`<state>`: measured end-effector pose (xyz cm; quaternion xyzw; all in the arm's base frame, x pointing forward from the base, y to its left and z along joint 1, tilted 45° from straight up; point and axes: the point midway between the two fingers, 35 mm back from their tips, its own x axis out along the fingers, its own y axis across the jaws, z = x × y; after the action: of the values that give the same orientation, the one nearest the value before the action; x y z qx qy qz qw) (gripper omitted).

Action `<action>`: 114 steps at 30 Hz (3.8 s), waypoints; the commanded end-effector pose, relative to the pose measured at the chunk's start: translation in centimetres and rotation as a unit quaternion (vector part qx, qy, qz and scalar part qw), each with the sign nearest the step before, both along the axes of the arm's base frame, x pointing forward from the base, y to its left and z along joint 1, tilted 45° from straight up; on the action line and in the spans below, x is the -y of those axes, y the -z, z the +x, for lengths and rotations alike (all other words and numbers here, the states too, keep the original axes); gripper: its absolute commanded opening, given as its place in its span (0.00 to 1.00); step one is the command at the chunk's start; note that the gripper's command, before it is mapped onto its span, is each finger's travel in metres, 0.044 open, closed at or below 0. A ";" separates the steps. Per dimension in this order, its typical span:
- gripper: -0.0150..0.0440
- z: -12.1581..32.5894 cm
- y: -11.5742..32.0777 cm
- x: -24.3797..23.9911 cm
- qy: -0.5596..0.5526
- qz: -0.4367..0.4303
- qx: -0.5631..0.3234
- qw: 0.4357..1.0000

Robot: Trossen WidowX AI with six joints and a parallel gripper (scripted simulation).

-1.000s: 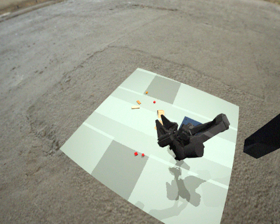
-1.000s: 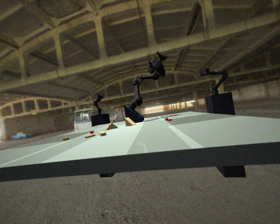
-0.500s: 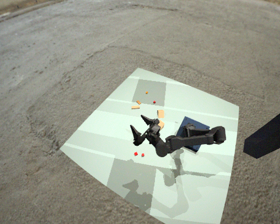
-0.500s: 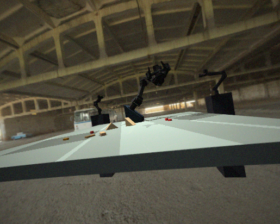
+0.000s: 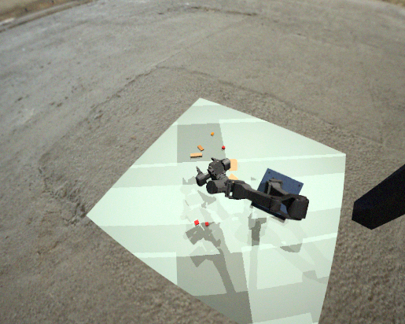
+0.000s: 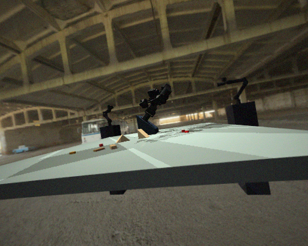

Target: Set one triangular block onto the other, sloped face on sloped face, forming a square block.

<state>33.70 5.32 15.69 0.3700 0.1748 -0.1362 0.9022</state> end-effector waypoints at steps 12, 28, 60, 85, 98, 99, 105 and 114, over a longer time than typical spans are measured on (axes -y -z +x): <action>1.00 -10.8 19.3 2.8 0.034 0.185 -0.361 0.913; 1.00 -9.0 22.0 2.5 0.034 0.185 -0.361 0.914; 1.00 -6.4 29.2 2.4 0.034 0.185 -0.360 0.914; 0.91 -6.6 29.2 2.4 0.034 0.184 -0.362 0.913; 0.60 -6.6 29.2 2.4 0.034 0.184 -0.362 0.913; 0.55 -6.6 29.2 2.4 0.034 0.184 -0.362 0.913; 0.29 -6.3 28.5 3.1 0.034 0.183 -0.362 0.913; 0.25 -5.6 25.7 6.1 0.035 0.182 -0.362 0.914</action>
<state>27.38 0.22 -11.17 0.4570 0.5052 -0.2613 0.6838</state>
